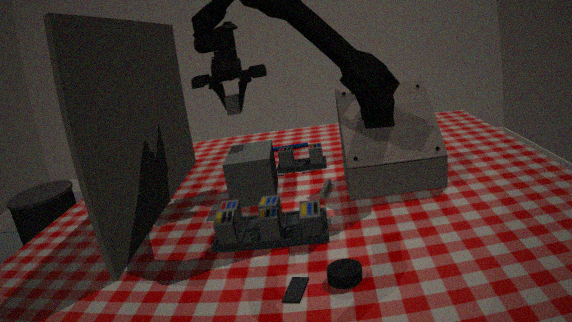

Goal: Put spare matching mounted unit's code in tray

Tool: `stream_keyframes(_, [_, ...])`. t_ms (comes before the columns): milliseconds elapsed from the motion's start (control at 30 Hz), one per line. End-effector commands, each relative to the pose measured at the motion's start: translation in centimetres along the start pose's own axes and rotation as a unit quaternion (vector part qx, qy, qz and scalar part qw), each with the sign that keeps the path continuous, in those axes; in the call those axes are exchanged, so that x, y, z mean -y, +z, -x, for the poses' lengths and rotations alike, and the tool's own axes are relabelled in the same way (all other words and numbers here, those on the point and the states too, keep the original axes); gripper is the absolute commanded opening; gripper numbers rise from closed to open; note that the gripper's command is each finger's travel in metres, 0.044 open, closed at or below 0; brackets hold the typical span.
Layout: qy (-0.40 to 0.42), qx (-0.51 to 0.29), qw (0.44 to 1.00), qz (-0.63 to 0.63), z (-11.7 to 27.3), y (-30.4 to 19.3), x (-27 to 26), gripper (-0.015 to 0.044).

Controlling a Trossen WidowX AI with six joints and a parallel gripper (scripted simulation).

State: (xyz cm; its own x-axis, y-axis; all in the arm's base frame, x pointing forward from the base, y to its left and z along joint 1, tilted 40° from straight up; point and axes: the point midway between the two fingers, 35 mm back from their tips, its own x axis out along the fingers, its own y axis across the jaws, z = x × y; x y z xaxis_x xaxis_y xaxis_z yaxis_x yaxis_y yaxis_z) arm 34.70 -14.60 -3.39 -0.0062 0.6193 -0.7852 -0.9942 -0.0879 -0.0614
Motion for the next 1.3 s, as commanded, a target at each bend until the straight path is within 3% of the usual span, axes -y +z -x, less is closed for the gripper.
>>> stream_keyframes(0, [-0.002,0.0,1.0,0.007,-0.4,-2.1,-0.3,0.0])
stream_keyframes(200, [-0.004,0.005,1.0,0.012,-1.1,-4.4,-1.0,0.0])
stream_keyframes(1267, [-0.004,0.004,1.0,0.012,-4.8,-4.7,-0.5,0.0])
